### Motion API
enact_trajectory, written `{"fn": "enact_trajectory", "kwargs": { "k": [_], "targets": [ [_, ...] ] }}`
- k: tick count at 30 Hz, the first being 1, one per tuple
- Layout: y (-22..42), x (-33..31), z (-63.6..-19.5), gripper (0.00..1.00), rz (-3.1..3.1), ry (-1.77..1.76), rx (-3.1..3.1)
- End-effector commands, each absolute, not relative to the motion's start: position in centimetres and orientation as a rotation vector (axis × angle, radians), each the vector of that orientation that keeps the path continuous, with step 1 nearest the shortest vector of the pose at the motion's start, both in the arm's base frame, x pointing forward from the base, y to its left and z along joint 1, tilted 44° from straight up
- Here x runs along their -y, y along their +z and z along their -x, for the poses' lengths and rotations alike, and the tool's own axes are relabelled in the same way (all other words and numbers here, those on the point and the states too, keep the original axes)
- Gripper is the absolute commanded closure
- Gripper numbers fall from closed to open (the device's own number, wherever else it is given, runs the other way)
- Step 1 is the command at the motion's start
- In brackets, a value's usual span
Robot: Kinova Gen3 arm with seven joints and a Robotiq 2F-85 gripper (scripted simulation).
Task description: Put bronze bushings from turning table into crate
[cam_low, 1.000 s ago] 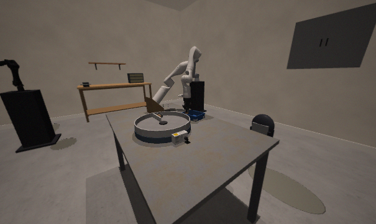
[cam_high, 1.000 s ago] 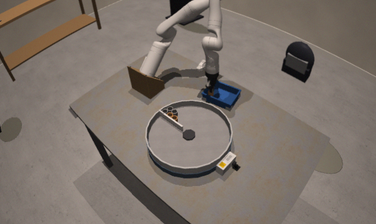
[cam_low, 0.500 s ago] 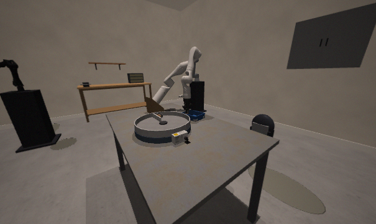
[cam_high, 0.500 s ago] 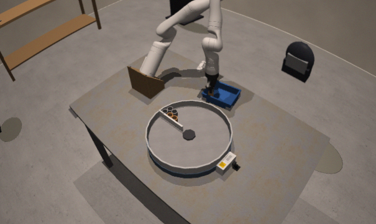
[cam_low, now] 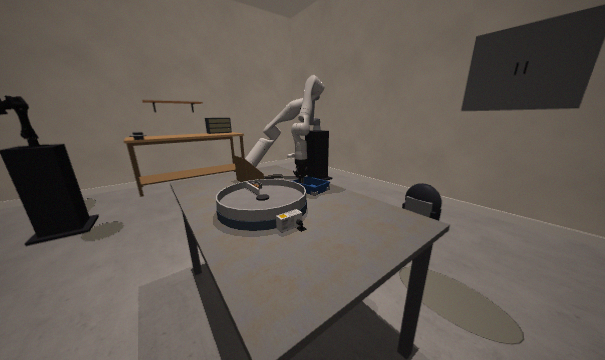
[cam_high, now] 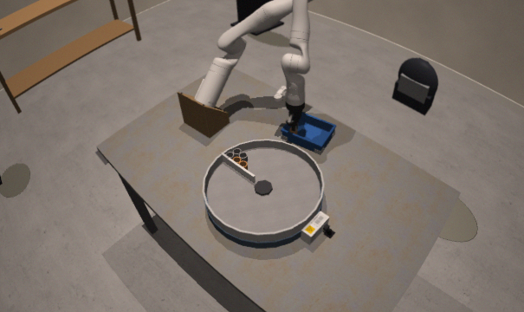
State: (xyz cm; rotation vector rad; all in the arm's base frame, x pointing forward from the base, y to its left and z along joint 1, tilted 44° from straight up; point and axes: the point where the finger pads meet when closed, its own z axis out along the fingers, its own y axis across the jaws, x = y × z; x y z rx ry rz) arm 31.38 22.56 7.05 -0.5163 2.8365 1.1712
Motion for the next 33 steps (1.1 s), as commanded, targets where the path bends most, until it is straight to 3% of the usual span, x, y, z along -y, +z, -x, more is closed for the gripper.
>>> {"fn": "enact_trajectory", "kwargs": {
  "k": [1,32,33],
  "targets": [
    [6.77,-22.82,-31.30,1.00,0.516,1.173,-2.838],
    [6.29,-23.29,-31.23,1.00,0.516,1.174,-2.839],
    [6.29,-23.29,-31.24,0.84,0.516,1.174,-2.838]
  ]
}}
